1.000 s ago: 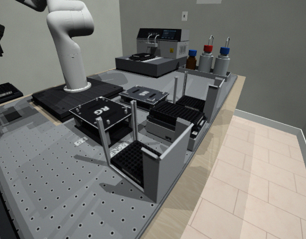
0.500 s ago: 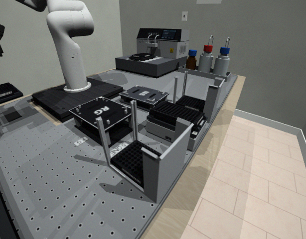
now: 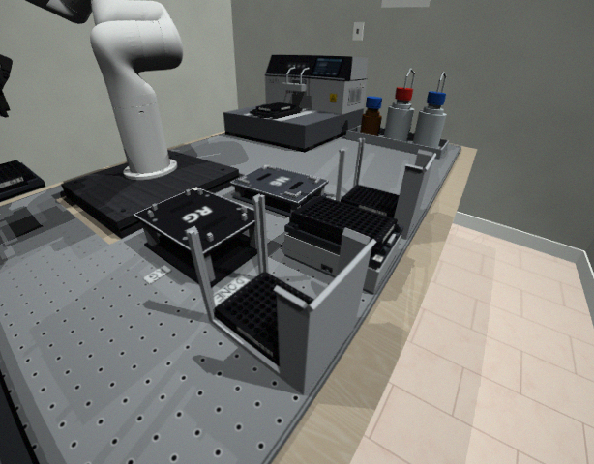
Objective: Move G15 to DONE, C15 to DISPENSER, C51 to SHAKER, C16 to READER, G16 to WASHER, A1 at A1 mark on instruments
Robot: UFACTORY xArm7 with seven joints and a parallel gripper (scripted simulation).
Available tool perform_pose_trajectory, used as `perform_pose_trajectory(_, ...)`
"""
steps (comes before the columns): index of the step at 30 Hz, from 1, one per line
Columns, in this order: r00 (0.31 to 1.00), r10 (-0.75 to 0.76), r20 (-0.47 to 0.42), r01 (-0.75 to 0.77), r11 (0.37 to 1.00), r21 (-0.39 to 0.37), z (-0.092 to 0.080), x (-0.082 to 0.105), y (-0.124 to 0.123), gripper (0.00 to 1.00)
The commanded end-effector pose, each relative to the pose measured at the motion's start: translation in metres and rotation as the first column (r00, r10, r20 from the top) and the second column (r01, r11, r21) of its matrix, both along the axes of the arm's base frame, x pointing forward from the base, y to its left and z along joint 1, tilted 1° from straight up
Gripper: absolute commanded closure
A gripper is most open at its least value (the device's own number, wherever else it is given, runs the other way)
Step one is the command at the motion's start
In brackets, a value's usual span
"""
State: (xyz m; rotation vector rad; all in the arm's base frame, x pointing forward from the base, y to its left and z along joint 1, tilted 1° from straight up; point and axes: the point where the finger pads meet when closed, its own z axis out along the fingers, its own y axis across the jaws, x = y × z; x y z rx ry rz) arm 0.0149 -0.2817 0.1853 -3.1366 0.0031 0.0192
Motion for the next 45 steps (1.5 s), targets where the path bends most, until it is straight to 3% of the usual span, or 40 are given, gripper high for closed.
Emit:
perform_pose_trajectory(1,1.000,-0.001,0.000,0.001,1.000,-0.004,-0.003,0.000,-0.001,0.00)
perform_pose_trajectory(45,1.000,-0.001,0.000,0.001,1.000,-0.004,-0.055,-0.001,-0.001,0.00)
